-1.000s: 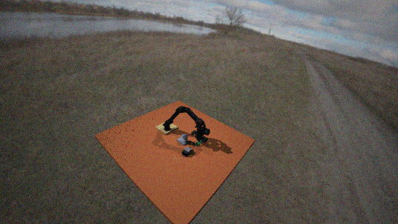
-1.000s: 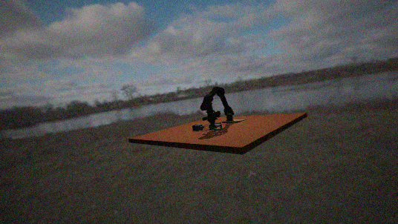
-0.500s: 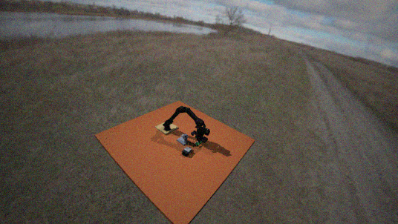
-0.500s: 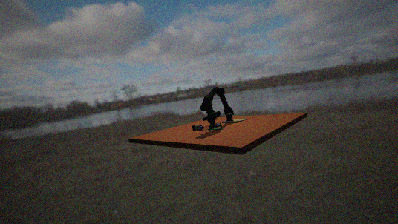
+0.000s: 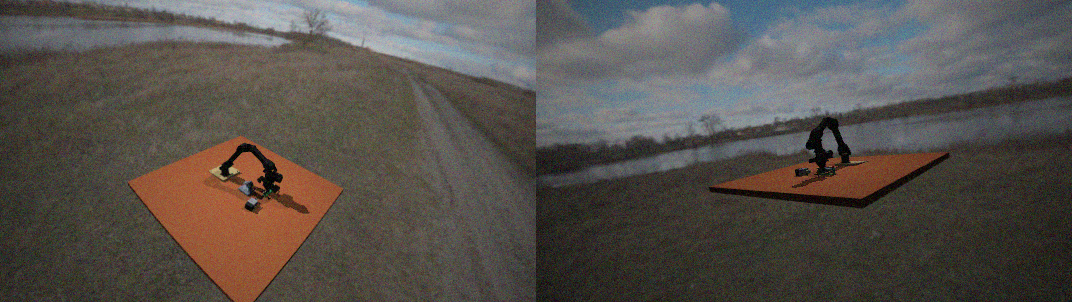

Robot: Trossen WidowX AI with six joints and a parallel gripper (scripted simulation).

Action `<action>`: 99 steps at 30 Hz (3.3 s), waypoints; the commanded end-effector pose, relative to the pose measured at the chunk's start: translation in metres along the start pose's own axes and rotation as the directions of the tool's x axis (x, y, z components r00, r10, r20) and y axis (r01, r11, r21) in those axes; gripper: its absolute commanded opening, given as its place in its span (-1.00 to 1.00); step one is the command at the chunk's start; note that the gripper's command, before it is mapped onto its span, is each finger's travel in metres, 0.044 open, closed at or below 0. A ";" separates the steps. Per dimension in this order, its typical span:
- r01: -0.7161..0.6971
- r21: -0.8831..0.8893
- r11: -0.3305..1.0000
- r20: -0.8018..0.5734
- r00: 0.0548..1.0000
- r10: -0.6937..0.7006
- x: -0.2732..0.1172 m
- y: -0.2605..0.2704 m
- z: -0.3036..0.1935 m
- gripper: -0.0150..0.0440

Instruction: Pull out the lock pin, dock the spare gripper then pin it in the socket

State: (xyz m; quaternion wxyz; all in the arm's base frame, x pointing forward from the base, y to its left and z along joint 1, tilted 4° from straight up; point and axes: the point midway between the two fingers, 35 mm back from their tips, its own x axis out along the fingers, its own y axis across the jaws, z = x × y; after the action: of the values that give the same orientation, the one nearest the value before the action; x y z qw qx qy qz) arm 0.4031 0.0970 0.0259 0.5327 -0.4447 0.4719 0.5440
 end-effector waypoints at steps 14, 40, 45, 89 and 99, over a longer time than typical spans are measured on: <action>-0.010 0.000 1.000 -0.002 1.000 0.010 0.005 0.001 -0.001 -0.49; -0.010 0.000 1.000 -0.002 1.000 0.010 0.005 0.001 -0.001 -0.49; -0.010 0.000 1.000 -0.002 1.000 0.010 0.005 0.001 -0.001 -0.49; -0.001 0.000 1.000 0.000 1.000 0.001 0.001 0.000 0.000 0.04; -0.001 0.000 1.000 0.000 1.000 0.001 -0.011 0.000 0.001 0.93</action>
State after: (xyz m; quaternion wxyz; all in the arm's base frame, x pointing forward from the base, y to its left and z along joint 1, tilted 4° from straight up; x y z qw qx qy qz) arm 0.4017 0.0968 0.0271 0.5302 -0.4425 0.4746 0.5457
